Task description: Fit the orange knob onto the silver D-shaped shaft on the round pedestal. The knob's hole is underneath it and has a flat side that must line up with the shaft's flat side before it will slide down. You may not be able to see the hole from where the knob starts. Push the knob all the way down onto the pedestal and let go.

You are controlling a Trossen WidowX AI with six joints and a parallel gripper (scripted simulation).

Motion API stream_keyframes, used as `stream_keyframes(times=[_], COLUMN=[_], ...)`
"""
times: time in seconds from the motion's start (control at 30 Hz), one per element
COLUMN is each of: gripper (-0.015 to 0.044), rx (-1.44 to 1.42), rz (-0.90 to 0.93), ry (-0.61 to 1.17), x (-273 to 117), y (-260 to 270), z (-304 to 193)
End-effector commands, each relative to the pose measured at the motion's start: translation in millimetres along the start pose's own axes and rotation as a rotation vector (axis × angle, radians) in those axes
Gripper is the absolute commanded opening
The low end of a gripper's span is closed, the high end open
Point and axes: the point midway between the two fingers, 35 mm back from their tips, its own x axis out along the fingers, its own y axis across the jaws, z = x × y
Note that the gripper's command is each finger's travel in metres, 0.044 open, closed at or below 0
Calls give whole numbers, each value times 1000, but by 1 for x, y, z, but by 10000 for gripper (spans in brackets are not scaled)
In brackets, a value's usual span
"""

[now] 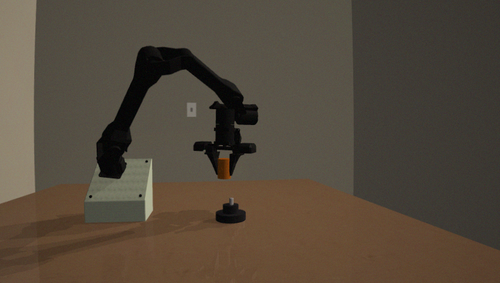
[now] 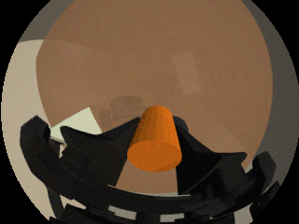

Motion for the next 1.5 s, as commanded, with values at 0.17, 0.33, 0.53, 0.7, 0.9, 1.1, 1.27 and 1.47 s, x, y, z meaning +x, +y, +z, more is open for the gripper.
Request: stream_keyframes(times=[0.17, 0.33, 0.53, 0.7, 0.9, 1.1, 1.27, 1.47], gripper=[0, 0, 0, 0, 0, 0, 0, 0], rx=[-4, -8, -11, -15, -17, -16, -15, -10], rz=[-18, -24, -30, -35, -38, -38, -38, -38], ry=[3, 10, 20, 30, 38, 38, 39, 38], x=[3, 6, 10, 13, 15, 24, 41, 38], y=[-19, -27, -37, -44, -49, -49, -50, -51], z=[-23, -36, -52, -67, -77, -77, -78, -78])
